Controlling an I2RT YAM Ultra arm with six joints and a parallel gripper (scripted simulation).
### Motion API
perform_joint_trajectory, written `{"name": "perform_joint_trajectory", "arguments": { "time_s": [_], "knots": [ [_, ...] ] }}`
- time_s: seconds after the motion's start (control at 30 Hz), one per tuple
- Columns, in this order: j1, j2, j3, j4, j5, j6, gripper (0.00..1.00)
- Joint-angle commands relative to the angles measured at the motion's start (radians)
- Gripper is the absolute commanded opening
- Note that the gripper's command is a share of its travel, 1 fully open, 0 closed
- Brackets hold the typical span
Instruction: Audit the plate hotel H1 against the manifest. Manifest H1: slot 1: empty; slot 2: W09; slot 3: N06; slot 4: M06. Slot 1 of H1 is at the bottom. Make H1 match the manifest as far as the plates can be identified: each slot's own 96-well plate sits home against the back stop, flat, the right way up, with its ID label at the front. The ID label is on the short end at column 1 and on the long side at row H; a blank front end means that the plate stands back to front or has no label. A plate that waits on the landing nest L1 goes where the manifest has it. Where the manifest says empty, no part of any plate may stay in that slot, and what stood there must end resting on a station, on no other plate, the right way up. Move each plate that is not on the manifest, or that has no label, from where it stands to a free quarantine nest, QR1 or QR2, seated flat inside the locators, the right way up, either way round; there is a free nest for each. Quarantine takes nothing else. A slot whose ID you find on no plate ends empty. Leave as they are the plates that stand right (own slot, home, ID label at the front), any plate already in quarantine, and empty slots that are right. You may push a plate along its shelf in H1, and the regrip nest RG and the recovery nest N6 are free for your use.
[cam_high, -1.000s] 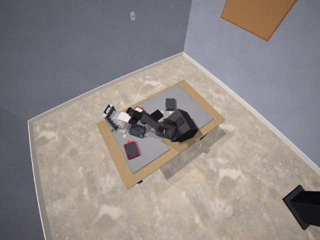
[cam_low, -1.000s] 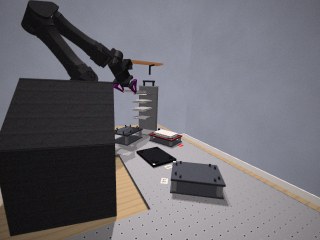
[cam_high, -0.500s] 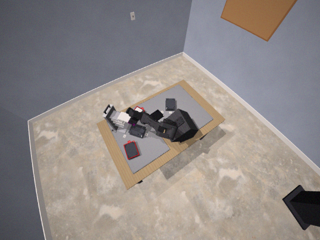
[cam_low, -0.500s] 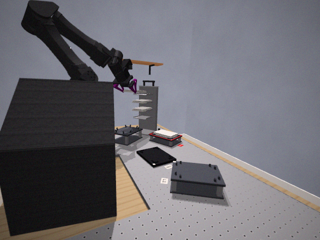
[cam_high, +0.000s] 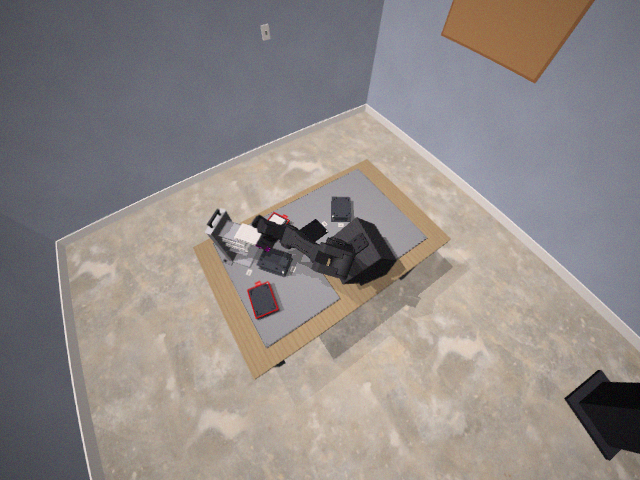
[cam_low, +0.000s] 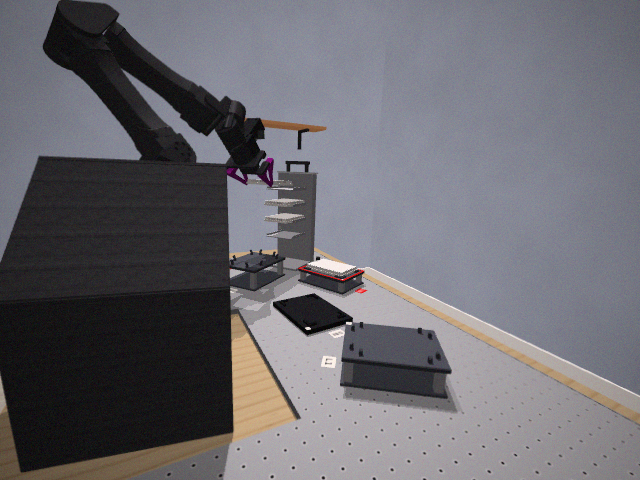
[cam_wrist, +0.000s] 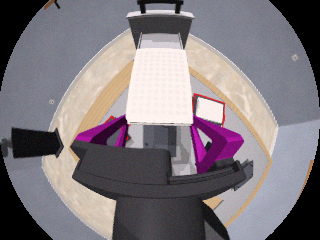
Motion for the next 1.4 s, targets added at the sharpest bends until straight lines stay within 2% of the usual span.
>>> {"name": "perform_joint_trajectory", "arguments": {
  "time_s": [0.0, 0.03, 0.57, 0.6, 1.37],
  "knots": [
    [0.008, 0.02, 0.021, 0.031, 0.018, 0.007, 0.85],
    [0.001, 0.004, 0.006, 0.019, 0.013, 0.002, 0.85],
    [0.002, 0.005, 0.006, 0.02, 0.014, 0.002, 0.85],
    [0.009, 0.023, 0.027, 0.033, 0.02, 0.008, 0.85],
    [0.02, 0.083, 0.065, 0.057, 0.032, 0.01, 0.85]
  ]
}}
